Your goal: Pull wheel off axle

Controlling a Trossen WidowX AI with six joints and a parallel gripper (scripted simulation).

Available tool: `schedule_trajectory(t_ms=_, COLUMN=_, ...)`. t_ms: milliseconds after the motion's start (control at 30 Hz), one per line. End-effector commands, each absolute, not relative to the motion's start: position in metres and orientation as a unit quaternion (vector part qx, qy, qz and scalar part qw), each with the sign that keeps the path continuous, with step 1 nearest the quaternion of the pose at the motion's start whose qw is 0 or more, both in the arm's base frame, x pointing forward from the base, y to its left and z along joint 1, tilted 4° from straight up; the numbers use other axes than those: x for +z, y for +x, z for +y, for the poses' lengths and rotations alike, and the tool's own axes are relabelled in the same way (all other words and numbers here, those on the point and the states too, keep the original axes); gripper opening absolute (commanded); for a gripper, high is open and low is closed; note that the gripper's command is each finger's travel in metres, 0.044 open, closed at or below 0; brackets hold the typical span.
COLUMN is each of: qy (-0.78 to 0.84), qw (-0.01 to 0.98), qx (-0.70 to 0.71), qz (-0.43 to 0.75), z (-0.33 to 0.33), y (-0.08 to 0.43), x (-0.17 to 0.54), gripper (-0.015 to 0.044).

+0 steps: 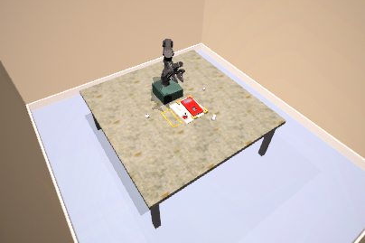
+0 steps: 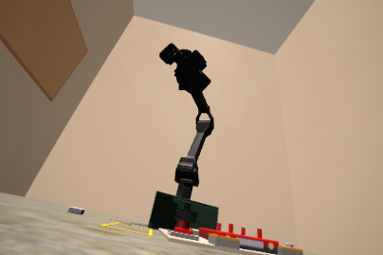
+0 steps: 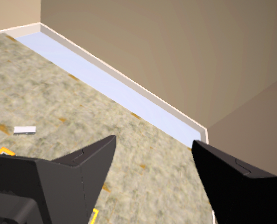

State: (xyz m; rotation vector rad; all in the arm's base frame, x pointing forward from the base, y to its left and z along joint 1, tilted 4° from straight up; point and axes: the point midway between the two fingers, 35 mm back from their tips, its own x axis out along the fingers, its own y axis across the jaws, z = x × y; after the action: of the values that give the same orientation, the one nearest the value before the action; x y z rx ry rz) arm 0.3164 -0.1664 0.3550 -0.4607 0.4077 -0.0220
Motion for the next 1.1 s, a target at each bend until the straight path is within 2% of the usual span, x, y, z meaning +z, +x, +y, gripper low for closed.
schedule_trajectory(t_ms=0, qy=0.040, qw=0.952, qx=-0.039, qz=0.300, z=-0.158, y=0.346, x=0.287, gripper=0.0300)
schedule_trajectory(t_ms=267, qy=0.259, qw=0.878, qx=-0.111, qz=0.388, z=-0.142, y=0.363, x=0.224, gripper=0.0300)
schedule_trajectory(t_ms=567, qy=0.444, qw=0.729, qx=-0.245, qz=0.459, z=-0.116, y=0.368, x=0.155, gripper=0.0300)
schedule_trajectory(t_ms=967, qy=0.560, qw=0.488, qx=-0.485, qz=0.462, z=-0.076, y=0.352, x=0.073, gripper=0.0300)
schedule_trajectory(t_ms=1067, qy=0.561, qw=0.476, qx=-0.498, qz=0.458, z=-0.074, y=0.351, x=0.069, gripper=0.0300)
